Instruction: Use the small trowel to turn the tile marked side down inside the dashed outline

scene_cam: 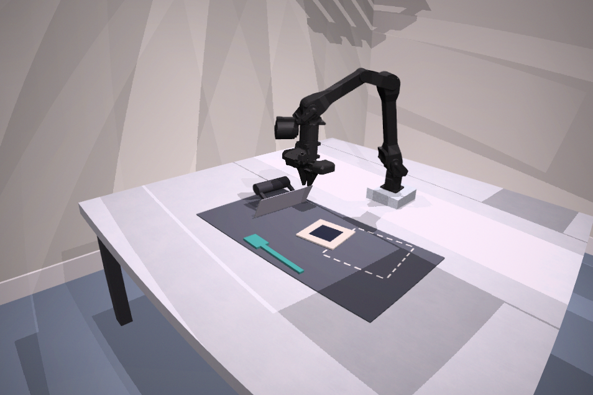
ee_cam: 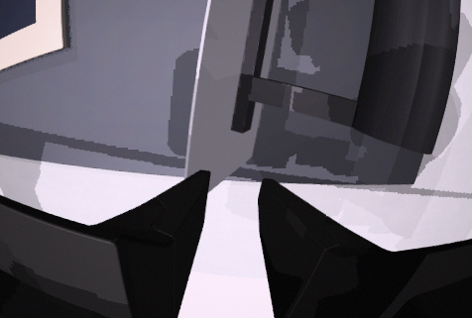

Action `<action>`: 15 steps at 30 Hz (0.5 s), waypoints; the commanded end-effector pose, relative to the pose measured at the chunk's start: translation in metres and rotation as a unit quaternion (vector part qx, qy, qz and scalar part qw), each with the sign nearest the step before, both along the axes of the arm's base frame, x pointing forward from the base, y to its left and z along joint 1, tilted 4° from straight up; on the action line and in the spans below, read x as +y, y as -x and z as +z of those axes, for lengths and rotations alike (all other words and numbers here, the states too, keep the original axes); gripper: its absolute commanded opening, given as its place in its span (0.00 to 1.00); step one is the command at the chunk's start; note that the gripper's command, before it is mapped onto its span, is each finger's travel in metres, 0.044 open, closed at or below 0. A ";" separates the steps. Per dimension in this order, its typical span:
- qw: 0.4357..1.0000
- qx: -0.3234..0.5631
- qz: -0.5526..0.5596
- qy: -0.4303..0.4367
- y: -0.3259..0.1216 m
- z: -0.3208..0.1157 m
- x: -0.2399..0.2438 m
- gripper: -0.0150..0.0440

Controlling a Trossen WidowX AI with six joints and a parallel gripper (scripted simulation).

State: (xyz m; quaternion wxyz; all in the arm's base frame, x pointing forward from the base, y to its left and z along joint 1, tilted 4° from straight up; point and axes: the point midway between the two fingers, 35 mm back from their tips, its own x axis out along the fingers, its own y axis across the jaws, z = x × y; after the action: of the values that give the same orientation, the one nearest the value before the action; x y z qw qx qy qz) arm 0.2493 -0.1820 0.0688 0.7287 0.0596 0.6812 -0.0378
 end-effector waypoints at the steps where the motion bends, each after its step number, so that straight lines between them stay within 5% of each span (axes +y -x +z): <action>1: 1.000 0.000 0.000 -0.003 -0.001 0.000 0.010 0.42; 15: 1.000 0.000 0.000 -0.003 -0.003 0.001 0.020 0.42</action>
State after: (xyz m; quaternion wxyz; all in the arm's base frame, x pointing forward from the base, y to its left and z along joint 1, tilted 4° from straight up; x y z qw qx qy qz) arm 0.2520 -0.1617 0.0694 0.7284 0.0613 0.6815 -0.0361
